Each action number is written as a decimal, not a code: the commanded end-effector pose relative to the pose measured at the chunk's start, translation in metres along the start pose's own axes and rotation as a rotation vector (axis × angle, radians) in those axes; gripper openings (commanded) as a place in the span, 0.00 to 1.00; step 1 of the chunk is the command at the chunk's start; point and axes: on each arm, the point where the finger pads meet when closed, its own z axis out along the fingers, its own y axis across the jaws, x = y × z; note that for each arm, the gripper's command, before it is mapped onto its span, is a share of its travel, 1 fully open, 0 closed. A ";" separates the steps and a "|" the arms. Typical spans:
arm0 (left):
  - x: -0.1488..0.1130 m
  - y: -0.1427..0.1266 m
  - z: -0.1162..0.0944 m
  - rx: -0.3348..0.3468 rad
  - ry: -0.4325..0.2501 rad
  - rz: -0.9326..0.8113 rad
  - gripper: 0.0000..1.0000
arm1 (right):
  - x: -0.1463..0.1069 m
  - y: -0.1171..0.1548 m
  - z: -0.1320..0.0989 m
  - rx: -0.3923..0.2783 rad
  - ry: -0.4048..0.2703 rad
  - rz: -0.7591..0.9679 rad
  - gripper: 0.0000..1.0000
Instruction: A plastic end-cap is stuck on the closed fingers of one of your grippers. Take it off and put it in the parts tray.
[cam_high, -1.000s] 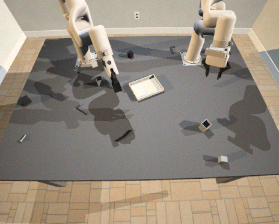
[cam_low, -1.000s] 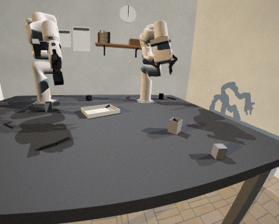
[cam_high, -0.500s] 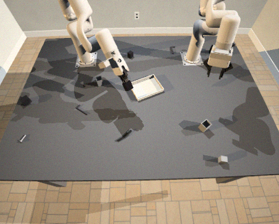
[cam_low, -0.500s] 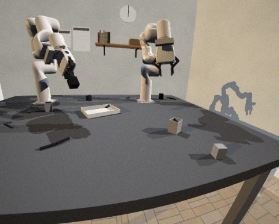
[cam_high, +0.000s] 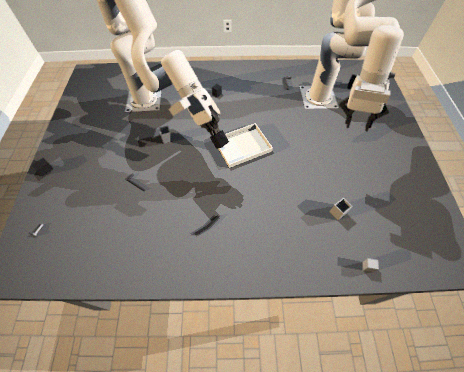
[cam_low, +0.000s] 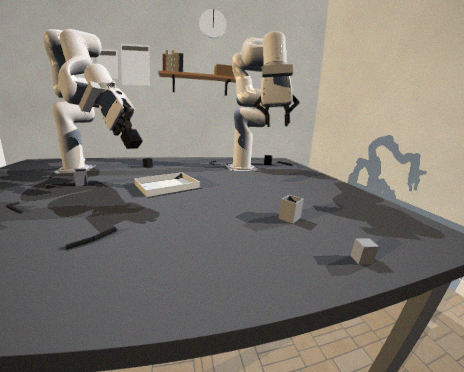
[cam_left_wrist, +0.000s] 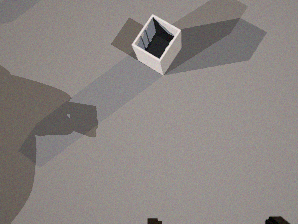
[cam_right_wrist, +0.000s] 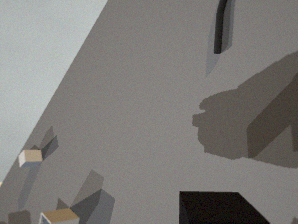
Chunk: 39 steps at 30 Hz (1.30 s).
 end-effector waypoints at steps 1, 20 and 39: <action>0.000 0.000 -0.001 0.000 0.000 -0.004 0.60 | -0.002 -0.002 0.000 0.014 0.002 -0.013 0.00; -0.003 -0.003 0.000 -0.014 -0.026 -0.060 0.60 | -0.028 -0.002 -0.002 0.078 -0.023 -0.120 0.00; -0.011 -0.008 0.001 -0.046 -0.094 -0.200 0.60 | -0.074 0.006 -0.015 0.246 -0.039 -0.352 0.00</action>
